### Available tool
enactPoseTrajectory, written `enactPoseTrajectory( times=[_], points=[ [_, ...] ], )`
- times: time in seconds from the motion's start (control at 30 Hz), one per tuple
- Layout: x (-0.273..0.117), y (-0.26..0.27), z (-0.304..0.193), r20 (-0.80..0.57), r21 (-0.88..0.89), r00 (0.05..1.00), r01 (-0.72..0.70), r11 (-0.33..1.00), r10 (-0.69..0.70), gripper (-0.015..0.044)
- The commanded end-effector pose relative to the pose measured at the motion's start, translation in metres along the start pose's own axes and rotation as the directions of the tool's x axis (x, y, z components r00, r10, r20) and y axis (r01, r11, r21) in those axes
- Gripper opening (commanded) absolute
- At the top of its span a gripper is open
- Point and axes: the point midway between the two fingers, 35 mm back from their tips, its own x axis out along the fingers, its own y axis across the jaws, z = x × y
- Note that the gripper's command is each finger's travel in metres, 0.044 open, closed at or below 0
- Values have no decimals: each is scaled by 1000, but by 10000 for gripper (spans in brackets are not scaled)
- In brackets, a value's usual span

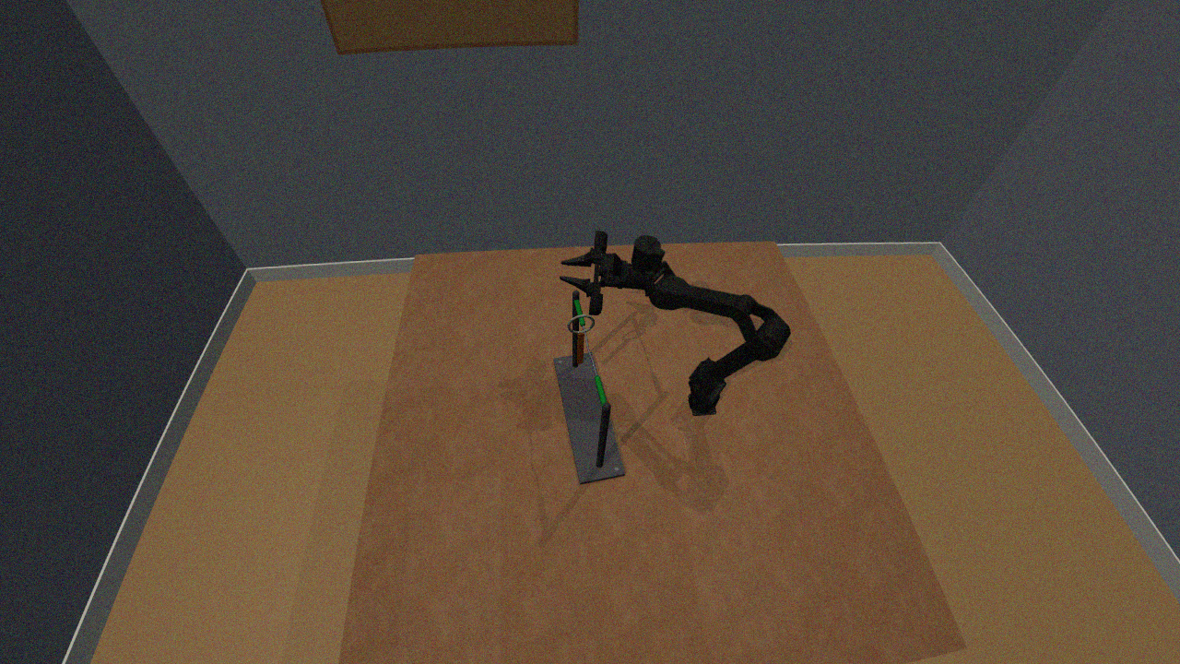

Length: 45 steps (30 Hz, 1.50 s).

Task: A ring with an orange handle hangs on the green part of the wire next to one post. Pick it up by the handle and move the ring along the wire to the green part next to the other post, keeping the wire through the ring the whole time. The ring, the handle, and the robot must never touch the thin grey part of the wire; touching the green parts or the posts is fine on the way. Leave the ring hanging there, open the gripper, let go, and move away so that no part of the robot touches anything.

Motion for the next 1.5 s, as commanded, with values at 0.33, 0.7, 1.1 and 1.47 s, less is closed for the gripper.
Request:
enactPoseTrajectory(
  times=[0.33,0.7,1.1,1.47],
  points=[
    [-59,66,-108,-106,196,979,-149,969,172,160],
    [-124,142,-163,-101,421,952,-223,879,290,160],
    [-145,174,-170,-74,507,943,-244,827,324,160],
    [-104,169,-133,0,478,955,-261,839,297,160]
  ],
)
